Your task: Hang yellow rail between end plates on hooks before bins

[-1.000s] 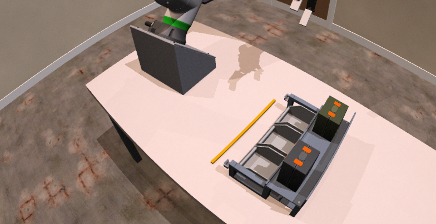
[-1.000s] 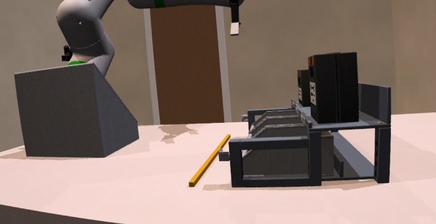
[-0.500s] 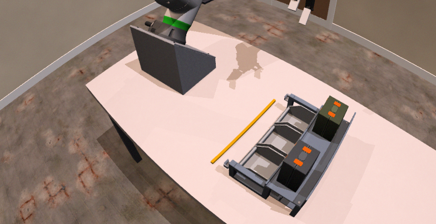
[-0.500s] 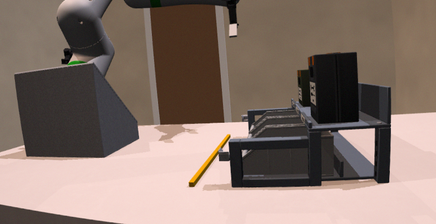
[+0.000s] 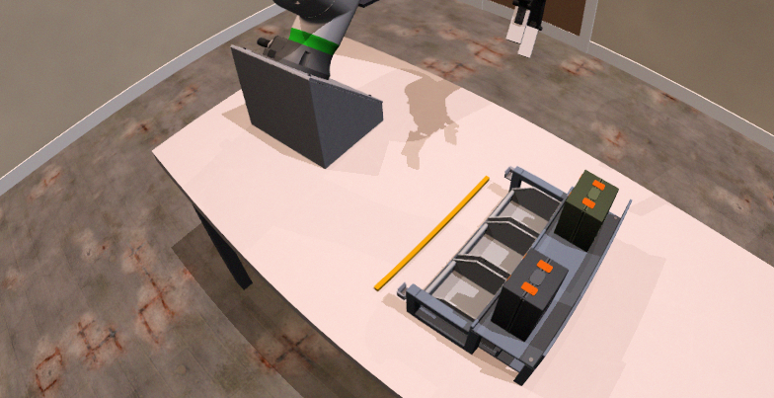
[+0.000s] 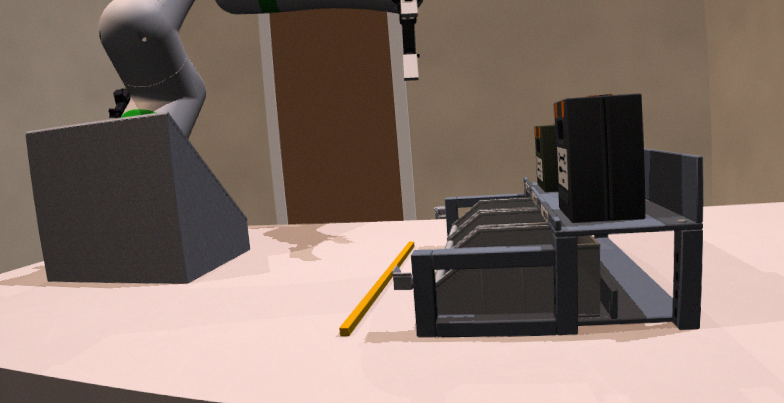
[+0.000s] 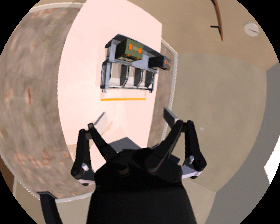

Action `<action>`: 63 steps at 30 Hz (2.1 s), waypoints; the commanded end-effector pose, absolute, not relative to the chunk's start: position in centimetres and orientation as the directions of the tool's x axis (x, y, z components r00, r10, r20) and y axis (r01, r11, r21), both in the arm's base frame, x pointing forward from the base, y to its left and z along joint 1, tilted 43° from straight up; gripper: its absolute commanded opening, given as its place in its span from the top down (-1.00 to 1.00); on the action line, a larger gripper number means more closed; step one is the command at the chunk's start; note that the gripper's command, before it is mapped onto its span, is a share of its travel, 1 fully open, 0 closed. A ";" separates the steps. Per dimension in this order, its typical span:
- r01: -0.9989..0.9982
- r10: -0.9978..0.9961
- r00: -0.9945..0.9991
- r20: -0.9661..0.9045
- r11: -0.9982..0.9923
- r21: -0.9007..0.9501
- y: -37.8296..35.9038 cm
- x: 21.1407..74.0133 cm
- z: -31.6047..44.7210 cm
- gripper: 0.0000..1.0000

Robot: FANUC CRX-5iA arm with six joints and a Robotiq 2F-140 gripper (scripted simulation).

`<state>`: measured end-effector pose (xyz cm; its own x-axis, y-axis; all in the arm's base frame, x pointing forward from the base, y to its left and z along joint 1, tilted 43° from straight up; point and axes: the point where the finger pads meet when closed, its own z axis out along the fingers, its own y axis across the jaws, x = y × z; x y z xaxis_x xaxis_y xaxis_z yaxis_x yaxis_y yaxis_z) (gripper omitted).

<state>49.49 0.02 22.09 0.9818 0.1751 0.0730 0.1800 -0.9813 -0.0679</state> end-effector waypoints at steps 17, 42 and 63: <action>0.416 0.389 0.902 0.186 -0.899 -0.135 0.0 48.8 15.3 -1.00; 0.661 0.589 0.737 0.330 -0.730 -0.174 0.1 48.1 7.3 -1.00; 0.788 0.679 0.602 0.420 -0.591 -0.174 0.1 47.6 2.3 -1.00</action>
